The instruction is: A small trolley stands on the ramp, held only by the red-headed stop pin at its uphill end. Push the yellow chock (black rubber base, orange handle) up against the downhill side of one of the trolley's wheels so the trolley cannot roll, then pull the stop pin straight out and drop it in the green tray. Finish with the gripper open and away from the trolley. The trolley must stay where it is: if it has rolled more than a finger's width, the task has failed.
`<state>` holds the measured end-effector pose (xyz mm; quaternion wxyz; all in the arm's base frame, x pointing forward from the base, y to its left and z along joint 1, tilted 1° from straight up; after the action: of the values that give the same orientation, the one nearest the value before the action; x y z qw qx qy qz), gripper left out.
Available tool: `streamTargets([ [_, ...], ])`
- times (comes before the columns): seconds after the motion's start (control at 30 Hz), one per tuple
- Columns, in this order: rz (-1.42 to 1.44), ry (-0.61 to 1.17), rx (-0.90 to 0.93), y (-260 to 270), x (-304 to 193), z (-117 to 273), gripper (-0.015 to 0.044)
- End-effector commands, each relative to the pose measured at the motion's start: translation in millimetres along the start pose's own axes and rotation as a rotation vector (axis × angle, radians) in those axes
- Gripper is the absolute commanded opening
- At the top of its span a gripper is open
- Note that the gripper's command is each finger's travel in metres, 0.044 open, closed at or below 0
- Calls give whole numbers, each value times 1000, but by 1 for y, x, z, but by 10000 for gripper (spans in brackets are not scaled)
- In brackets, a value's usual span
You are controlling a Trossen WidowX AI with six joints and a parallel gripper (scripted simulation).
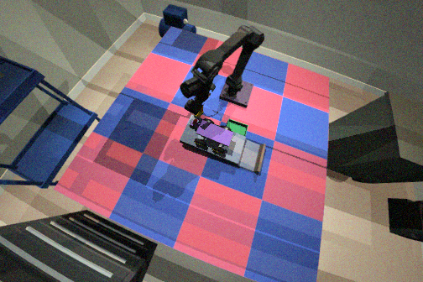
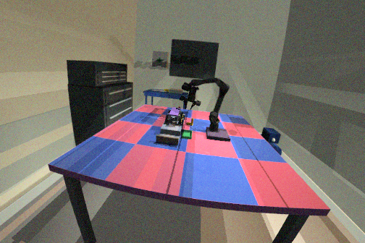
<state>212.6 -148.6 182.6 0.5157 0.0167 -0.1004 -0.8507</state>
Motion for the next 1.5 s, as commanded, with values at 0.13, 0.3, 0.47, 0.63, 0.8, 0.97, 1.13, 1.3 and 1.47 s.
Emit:
streamTargets([
  [0.13,-268,41,-191,-38,23,-15,190],
  [0.3,-268,41,-191,-38,23,-15,190],
  [0.47,-268,41,-191,-39,23,-24,190],
  [0.63,-268,40,-191,-41,22,-40,190],
  [0.8,-268,41,-191,-45,21,-54,190],
  [0.97,-268,41,-191,-47,20,-60,190],
  [1.13,-268,41,-191,-47,20,-65,190],
  [1.3,-268,41,-191,-48,20,-72,190],
  [1.47,-268,41,-191,-50,19,-80,190],
])
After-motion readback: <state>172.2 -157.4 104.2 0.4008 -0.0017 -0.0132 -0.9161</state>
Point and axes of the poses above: the point midway between the two fingers, 35 mm back from their tips, its own z axis back along the fingers, its own y axis across the jaws, x = y × z, the point moved 3 cm from there along z, back along the fingers, and after that the axes turned 13 degrees about -z, right-handed, at the moved point
